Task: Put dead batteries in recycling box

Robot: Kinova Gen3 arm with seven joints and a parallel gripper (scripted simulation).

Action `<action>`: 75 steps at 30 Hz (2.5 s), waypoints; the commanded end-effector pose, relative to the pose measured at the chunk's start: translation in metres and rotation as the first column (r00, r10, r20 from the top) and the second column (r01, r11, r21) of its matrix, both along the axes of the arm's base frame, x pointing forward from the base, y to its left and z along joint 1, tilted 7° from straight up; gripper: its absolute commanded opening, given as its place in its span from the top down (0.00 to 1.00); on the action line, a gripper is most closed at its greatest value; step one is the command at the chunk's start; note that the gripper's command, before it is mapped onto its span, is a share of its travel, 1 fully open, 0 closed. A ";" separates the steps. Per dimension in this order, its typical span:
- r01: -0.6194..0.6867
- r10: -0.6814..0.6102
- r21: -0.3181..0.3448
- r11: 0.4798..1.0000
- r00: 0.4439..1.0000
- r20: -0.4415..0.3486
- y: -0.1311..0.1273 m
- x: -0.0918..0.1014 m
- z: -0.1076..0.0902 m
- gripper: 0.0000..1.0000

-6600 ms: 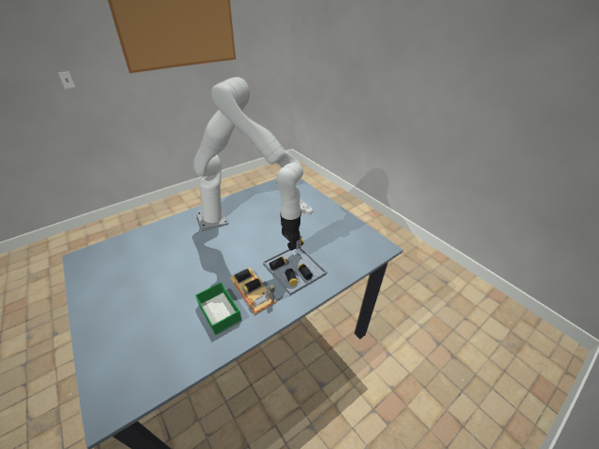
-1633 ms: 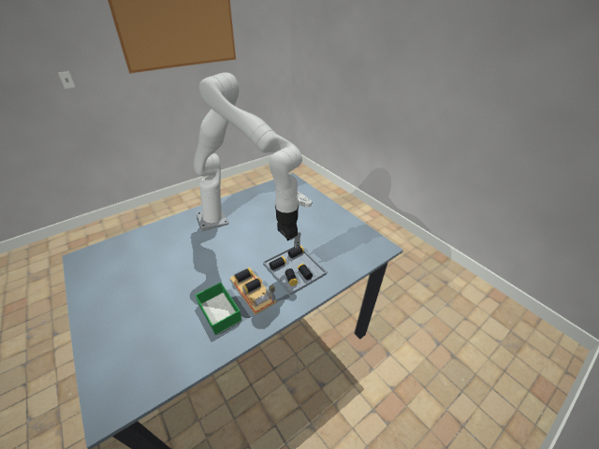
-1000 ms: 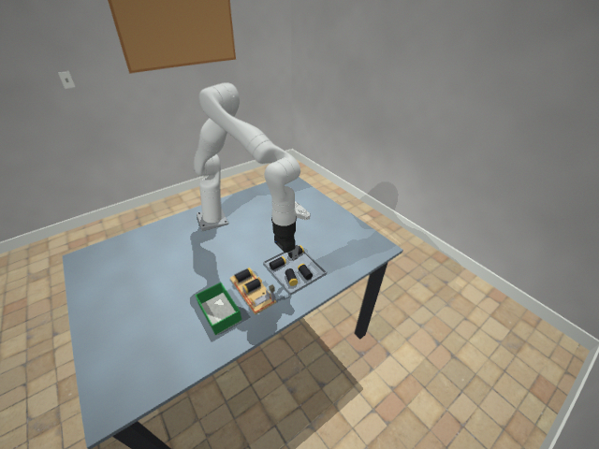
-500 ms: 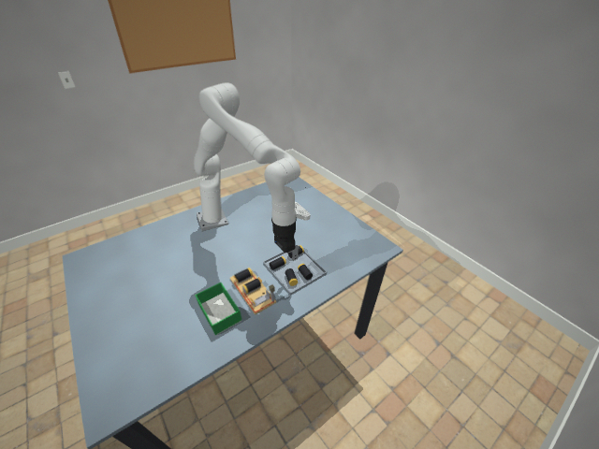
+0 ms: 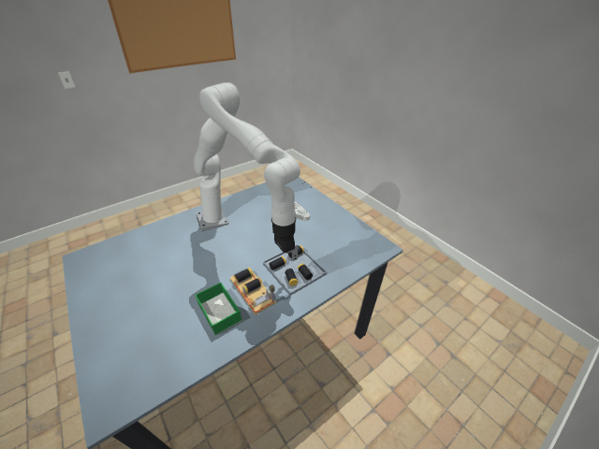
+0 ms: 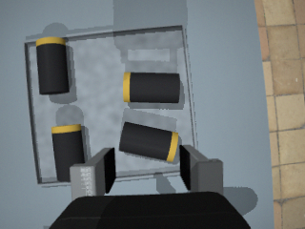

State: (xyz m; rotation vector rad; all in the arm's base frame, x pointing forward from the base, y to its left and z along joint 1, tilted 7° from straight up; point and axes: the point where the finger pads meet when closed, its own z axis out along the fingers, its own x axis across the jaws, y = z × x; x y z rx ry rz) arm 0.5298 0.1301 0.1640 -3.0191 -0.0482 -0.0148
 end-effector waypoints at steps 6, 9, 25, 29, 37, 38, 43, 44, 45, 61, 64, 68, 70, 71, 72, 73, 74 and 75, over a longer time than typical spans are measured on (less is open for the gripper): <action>0.036 -0.036 0.000 0.999 0.999 -0.002 0.000 0.000 0.001 0.10; 0.061 -0.061 0.000 0.998 0.998 -0.005 0.000 0.000 0.001 0.10; 0.220 -0.219 -0.001 0.976 0.975 -0.024 0.000 0.000 0.001 0.10; 0.275 -0.275 -0.002 0.961 0.961 -0.031 0.000 0.000 0.001 0.10; 0.366 -0.366 -0.005 0.931 0.930 -0.043 0.000 0.000 0.001 0.10; 0.381 -0.381 -0.005 0.924 0.923 -0.045 0.000 0.000 0.001 0.10; 0.460 -0.460 -0.009 0.888 0.886 -0.055 0.000 0.000 0.001 0.10; 0.476 -0.476 -0.010 0.879 0.877 -0.057 0.000 0.000 0.001 0.10; 0.492 -0.492 -0.011 0.870 0.869 -0.059 0.000 0.000 0.001 0.10; 0.706 -0.706 -0.029 0.707 0.703 -0.087 0.000 0.000 0.001 0.10; 0.747 -0.747 -0.033 0.664 0.659 -0.092 0.000 0.000 0.001 0.10; 0.785 -0.785 -0.039 0.618 0.612 -0.098 0.000 0.000 0.001 0.10; 0.797 -0.797 -0.040 0.602 0.596 -0.099 0.000 0.000 0.001 0.10; 0.809 -0.808 -0.042 0.586 0.580 -0.101 0.000 0.000 0.001 0.10; 0.821 -0.820 -0.044 0.570 0.564 -0.102 0.000 0.000 0.001 0.10; 0.832 -0.831 -0.046 0.554 0.547 -0.104 0.000 0.000 0.001 0.10; 0.842 -0.841 -0.048 0.537 0.530 -0.105 0.000 0.000 0.001 0.10; 0.852 -0.851 -0.050 0.520 0.513 -0.107 0.000 0.000 0.001 0.10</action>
